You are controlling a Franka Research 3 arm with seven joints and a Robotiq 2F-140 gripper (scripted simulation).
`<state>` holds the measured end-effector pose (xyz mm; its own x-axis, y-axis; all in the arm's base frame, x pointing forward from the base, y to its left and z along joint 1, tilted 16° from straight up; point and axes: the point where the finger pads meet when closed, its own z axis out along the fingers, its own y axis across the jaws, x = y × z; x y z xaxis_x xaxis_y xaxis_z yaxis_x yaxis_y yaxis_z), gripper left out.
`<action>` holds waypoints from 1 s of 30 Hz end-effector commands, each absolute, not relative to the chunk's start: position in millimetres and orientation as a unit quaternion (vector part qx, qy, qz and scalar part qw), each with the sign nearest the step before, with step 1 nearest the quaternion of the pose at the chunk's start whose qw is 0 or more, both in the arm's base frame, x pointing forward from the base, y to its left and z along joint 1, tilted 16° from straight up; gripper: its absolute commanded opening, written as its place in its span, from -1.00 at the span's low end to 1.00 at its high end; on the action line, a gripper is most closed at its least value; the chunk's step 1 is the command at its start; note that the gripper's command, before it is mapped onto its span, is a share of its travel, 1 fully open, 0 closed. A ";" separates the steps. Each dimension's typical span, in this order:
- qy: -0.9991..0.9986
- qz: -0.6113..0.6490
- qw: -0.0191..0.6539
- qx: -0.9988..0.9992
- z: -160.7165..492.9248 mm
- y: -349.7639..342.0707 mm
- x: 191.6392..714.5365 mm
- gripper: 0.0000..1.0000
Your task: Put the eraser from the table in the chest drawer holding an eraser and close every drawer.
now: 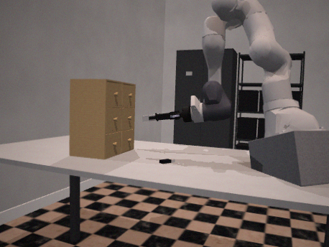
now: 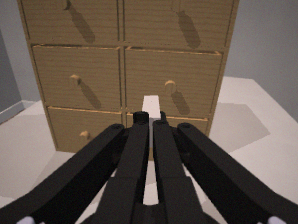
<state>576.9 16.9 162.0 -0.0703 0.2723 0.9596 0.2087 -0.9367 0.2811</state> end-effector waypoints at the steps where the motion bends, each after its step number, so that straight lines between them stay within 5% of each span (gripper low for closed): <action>1: 0.307 0.706 0.039 0.637 171.3 64.5 570.5 -1.00; 30: 0.668 0.658 0.095 0.335 182.6 189.8 496.9 -1.00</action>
<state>509.1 180.0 186.8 -0.6408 0.5695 0.5148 0.4427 -0.2738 0.8539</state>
